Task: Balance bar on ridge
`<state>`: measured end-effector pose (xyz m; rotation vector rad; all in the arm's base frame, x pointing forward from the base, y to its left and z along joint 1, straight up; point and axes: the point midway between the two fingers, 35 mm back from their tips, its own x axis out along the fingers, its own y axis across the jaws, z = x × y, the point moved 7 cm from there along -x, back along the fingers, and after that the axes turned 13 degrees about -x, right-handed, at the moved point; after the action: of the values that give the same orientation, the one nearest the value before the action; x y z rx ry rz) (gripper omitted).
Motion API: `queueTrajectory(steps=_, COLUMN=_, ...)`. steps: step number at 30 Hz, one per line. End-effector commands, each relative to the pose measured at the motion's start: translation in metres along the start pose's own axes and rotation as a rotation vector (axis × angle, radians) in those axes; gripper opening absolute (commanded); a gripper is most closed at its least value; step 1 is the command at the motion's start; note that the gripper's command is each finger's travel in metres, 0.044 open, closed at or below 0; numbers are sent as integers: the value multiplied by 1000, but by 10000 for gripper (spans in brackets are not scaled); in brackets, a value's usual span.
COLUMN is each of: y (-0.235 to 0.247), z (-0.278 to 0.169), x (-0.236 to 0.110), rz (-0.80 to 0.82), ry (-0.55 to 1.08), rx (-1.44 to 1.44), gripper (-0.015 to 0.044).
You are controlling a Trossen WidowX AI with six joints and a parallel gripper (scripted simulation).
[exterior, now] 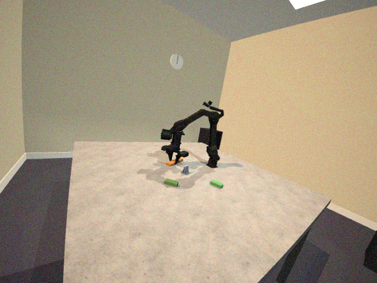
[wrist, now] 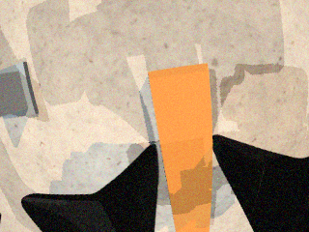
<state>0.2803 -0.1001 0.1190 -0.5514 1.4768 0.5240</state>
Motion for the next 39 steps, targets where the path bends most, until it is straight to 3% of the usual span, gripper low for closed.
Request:
queueTrajectory(steps=1, y=0, z=0, x=0, rz=0, ry=0, rx=0, gripper=144)
queueTrajectory(steps=7, y=0, z=0, x=0, rz=0, ry=0, rx=0, gripper=104)
queueTrajectory(steps=11, y=-1, z=1, x=-6, rz=0, ry=0, rx=0, gripper=0)
queueTrajectory(steps=39, y=-3, z=2, x=-79, rz=-2, ry=1, rx=-5, gripper=0)
